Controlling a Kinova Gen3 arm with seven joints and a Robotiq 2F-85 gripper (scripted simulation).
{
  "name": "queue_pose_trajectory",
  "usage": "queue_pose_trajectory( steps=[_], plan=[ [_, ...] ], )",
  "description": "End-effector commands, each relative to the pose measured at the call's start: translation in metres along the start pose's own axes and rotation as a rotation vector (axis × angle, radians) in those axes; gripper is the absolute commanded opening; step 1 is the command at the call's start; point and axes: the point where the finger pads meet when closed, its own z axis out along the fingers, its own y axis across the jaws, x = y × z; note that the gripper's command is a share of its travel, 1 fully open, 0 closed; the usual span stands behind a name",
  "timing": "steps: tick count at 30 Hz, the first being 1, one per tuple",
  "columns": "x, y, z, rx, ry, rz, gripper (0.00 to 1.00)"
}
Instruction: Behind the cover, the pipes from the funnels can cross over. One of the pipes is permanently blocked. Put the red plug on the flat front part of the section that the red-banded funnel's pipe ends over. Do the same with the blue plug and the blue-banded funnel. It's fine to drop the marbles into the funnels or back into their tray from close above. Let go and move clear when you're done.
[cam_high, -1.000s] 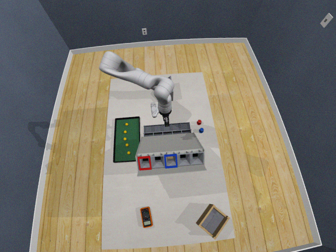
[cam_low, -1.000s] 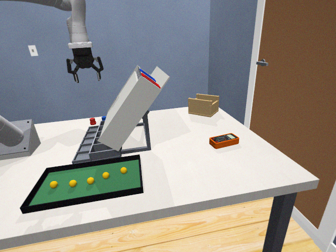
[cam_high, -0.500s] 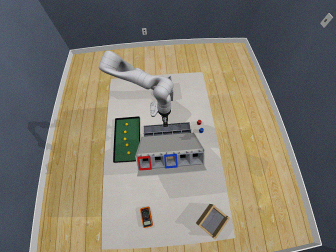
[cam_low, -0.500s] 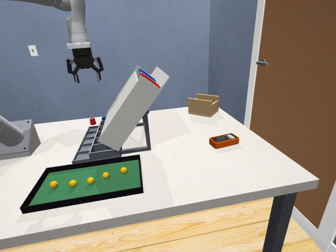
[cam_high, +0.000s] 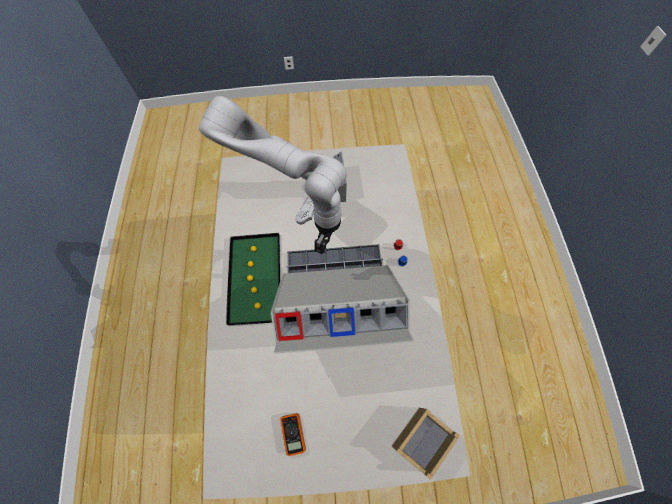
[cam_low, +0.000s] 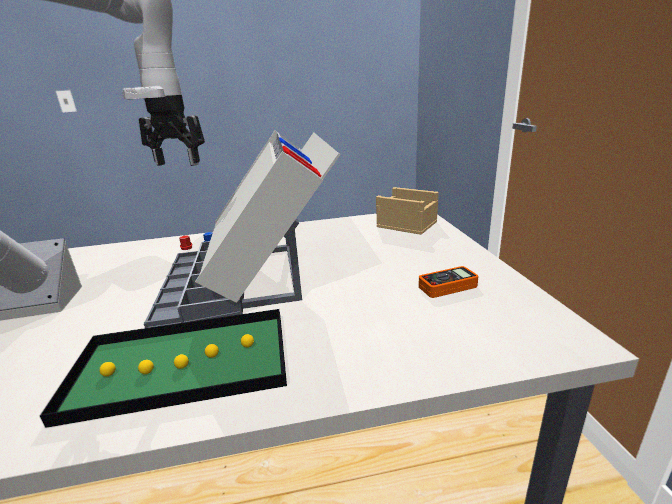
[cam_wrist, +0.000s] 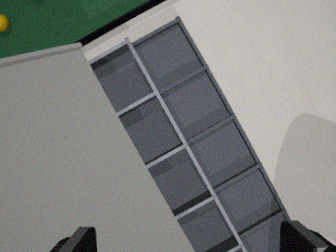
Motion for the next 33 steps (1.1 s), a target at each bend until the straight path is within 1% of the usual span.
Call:
queue_pose_trajectory(
  steps=[1, 2, 3, 5, 10, 19, 20, 22, 27, 33],
  plan=[
    [-0.0035, 0.0026, -0.0025, 0.006, -0.012, 0.013, 1.0],
    [-0.0035, 0.0026, -0.0025, 0.006, -0.012, 0.013, 1.0],
    [-0.0002, 0.0, -0.0007, 0.001, -0.008, 0.284, 1.0],
    [-0.0002, 0.0, -0.0007, 0.001, -0.008, 0.307, 1.0],
    [-0.0002, 0.0, -0.0007, -0.001, -0.011, 0.5, 1.0],
    [-0.0002, 0.0, -0.0007, -0.001, -0.011, 0.5, 1.0],
    [0.0028, -0.0024, 0.001, -0.002, -0.01, 0.771, 1.0],
    [0.0028, -0.0024, 0.001, -0.002, -0.011, 0.794, 1.0],
    [0.0028, -0.0024, 0.001, -0.002, -0.018, 0.988, 1.0],
    [0.0028, -0.0024, 0.001, -0.002, -0.018, 0.988, 1.0]
  ],
)
